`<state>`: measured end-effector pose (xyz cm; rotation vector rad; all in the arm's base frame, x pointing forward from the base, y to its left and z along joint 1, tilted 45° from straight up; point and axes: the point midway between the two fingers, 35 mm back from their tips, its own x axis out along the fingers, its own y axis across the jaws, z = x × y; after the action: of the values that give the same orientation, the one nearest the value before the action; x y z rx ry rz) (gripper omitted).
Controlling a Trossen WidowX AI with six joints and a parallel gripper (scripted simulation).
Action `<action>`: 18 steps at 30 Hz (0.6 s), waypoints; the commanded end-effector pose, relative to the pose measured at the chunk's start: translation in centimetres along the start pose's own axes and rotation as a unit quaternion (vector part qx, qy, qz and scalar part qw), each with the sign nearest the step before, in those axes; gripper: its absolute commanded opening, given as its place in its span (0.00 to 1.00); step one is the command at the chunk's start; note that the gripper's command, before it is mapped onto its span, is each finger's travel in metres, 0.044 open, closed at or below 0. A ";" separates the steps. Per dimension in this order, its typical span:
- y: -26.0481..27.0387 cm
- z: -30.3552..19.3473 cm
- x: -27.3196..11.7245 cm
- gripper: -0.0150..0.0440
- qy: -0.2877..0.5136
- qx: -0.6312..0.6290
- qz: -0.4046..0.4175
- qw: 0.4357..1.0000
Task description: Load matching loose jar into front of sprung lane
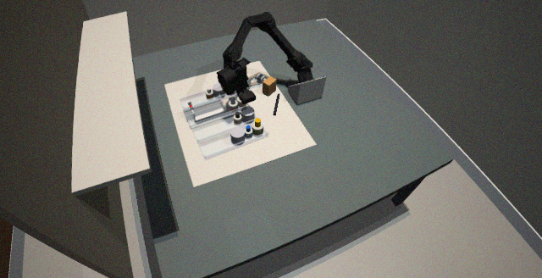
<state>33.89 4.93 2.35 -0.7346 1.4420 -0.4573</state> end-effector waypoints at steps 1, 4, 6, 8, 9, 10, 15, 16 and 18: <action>-0.2 0.3 0.3 0.25 -0.006 0.005 -0.004 1.000; -0.2 0.3 0.4 0.25 -0.006 0.005 -0.004 1.000; -0.2 0.3 0.5 0.25 -0.006 0.005 -0.004 1.000; -0.2 0.3 0.5 0.25 -0.006 0.005 -0.004 1.000; -0.2 0.3 0.6 0.25 -0.006 0.005 -0.004 1.000; -0.2 0.2 0.6 0.25 -0.006 0.005 -0.004 1.000; -0.2 0.2 0.8 0.25 -0.006 0.005 -0.004 1.000; -0.2 0.2 0.8 0.25 -0.006 0.005 -0.004 1.000; -0.3 0.2 0.9 0.25 -0.006 0.005 -0.004 1.000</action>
<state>33.92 4.44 1.89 -0.7343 1.4392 -0.4593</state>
